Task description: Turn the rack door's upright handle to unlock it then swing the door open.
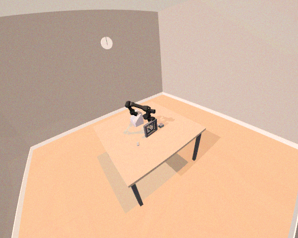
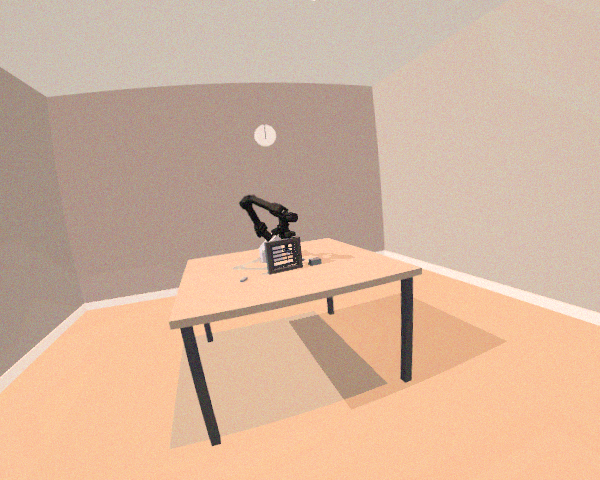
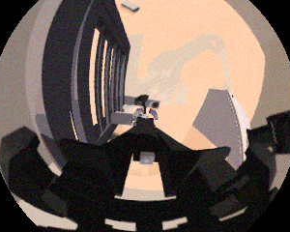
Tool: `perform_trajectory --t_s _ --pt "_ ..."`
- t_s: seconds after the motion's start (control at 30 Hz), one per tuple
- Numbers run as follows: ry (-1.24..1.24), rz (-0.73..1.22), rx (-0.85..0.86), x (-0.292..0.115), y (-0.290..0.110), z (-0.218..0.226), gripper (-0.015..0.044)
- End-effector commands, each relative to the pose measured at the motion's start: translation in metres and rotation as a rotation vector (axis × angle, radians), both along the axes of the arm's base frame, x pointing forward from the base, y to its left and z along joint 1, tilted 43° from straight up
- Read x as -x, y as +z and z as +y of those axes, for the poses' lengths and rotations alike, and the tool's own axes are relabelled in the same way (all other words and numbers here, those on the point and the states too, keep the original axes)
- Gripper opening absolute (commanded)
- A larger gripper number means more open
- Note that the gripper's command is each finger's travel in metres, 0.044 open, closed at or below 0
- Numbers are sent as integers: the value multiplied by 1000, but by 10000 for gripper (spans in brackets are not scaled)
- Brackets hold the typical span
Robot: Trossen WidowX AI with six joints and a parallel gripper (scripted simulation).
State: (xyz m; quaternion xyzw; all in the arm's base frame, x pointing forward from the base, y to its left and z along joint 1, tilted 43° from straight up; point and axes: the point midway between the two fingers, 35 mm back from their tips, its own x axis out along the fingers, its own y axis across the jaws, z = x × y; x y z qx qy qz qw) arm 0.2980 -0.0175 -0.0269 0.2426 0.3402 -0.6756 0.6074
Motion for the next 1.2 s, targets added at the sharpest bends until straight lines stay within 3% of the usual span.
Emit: perform_trajectory --t_s 0.0,1.17 --pt "69 60 -9 5 2 -2 11" --pt "551 493 -102 65 44 -36 11"
